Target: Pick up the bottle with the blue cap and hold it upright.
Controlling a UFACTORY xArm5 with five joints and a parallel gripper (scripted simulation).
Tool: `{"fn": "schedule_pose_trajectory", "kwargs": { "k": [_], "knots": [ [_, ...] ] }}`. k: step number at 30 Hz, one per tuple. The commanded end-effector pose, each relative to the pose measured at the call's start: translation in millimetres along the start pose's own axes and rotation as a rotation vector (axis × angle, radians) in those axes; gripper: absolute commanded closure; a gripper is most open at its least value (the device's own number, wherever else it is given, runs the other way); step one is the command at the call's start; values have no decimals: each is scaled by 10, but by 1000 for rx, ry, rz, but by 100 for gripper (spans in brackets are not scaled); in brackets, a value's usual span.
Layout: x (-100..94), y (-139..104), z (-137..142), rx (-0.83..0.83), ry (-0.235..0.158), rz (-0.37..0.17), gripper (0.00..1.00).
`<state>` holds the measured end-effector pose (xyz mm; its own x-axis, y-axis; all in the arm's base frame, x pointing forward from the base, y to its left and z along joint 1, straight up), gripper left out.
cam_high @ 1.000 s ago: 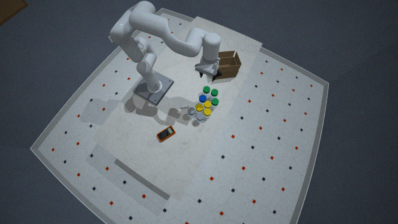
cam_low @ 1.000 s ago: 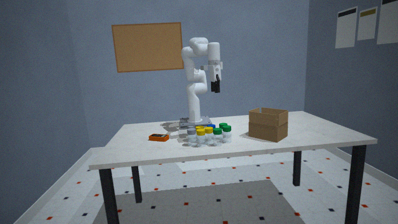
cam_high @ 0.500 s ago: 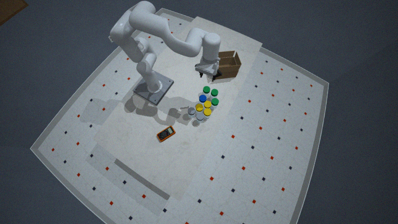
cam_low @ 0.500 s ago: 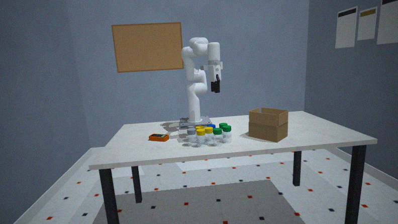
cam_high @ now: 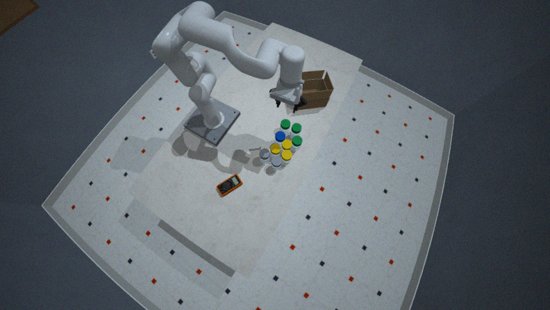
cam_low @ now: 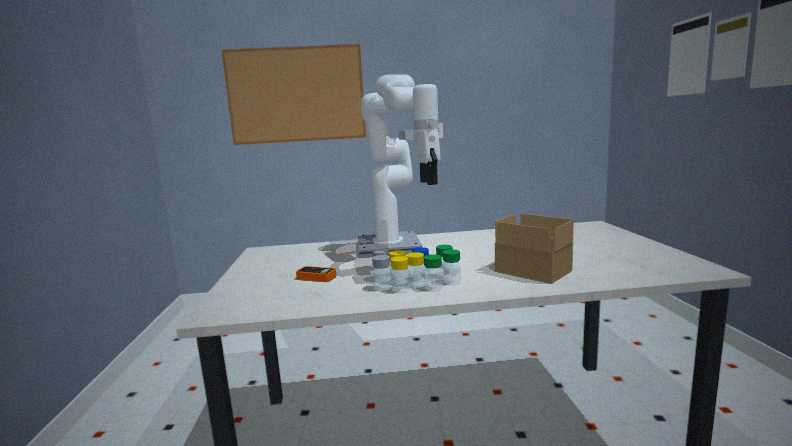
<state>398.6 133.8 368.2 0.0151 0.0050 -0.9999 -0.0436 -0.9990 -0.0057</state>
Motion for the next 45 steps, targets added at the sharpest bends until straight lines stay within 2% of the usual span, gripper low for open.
{"fn": "schedule_pose_trajectory", "kwargs": {
  "k": [1,28,40,45],
  "knots": [
    [-14,-1,-4,0,3,-1,21],
    [-9,2,-2,19,6,-5,21],
    [22,10,-1,153,5,-5,21],
    [48,15,0,261,4,-5,21]
  ]
}}
Point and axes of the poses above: the point where the finger pads meet when closed, its own x axis out along the fingers, its own z axis across the jaws, y = z × x, the point moved 7 cm from there along -x, back along the fingers, and after that the axes turned 13 degrees about x, right-handed, at the moved point
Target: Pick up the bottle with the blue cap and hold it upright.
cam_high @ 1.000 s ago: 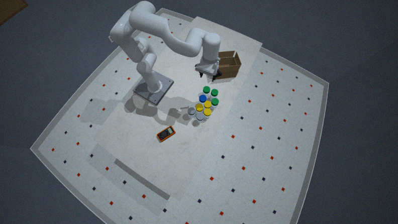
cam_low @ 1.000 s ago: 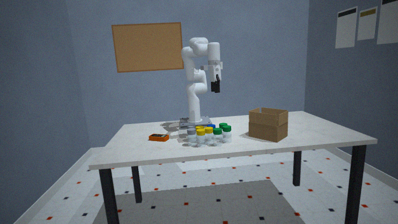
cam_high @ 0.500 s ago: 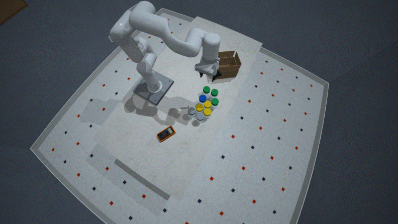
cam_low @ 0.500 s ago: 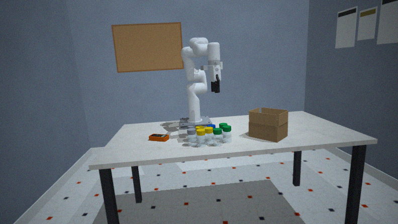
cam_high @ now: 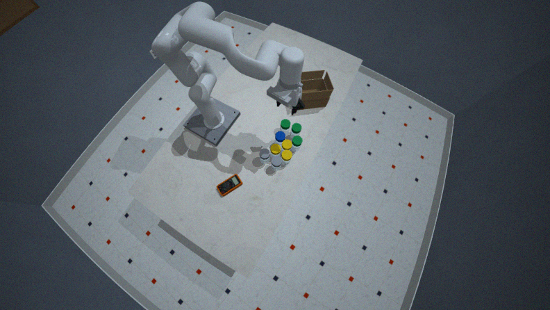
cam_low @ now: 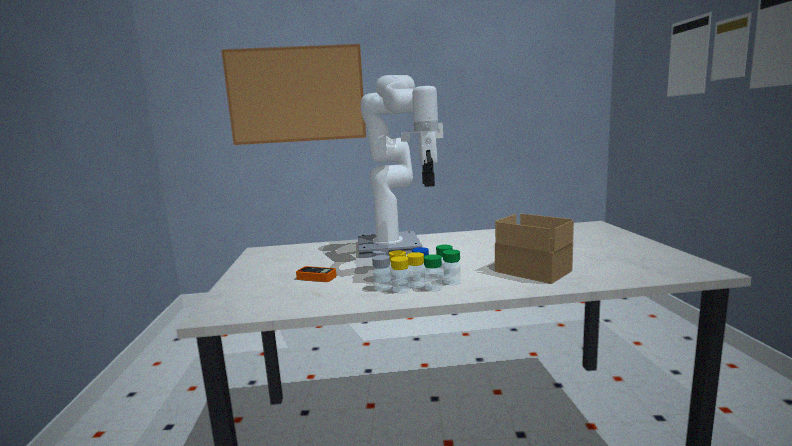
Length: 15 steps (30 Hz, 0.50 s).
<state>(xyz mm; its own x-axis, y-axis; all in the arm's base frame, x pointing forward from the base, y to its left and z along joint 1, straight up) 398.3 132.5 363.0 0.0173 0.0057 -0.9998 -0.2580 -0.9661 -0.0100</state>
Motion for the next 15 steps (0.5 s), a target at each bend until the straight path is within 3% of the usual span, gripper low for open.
{"fn": "schedule_pose_trajectory", "kwargs": {
  "k": [1,15],
  "knots": [
    [1,3,-5,61,1,-4,21],
    [60,17,-5,313,0,-3,21]
  ]
}}
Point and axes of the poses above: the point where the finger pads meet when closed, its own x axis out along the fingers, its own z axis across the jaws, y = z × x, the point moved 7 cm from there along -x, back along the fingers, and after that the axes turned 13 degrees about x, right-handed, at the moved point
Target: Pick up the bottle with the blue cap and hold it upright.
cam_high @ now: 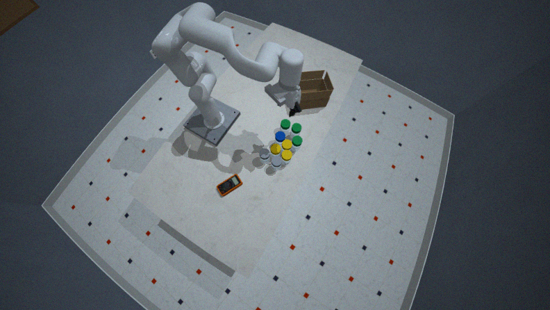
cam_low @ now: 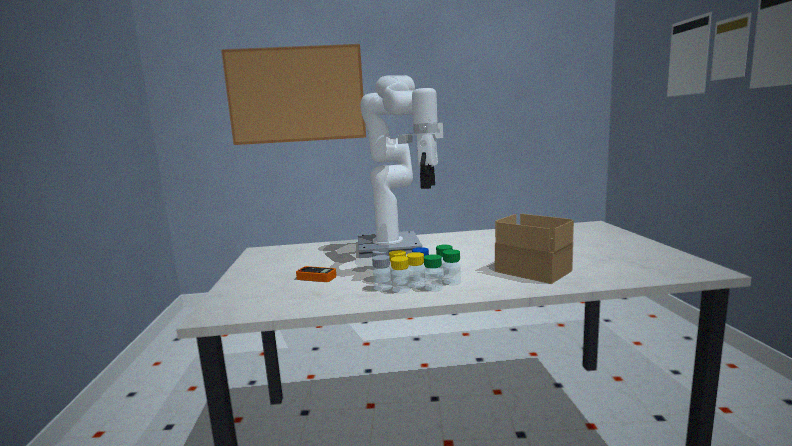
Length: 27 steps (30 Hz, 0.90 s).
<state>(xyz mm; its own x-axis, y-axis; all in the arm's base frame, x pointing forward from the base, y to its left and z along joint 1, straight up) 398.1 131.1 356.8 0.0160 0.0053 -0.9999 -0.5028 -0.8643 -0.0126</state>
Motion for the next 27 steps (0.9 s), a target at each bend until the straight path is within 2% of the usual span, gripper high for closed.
{"fn": "schedule_pose_trajectory", "kwargs": {
  "k": [1,27],
  "knots": [
    [2,2,-5,65,0,-4,21],
    [112,29,-10,533,-1,-1,21]
  ]
}}
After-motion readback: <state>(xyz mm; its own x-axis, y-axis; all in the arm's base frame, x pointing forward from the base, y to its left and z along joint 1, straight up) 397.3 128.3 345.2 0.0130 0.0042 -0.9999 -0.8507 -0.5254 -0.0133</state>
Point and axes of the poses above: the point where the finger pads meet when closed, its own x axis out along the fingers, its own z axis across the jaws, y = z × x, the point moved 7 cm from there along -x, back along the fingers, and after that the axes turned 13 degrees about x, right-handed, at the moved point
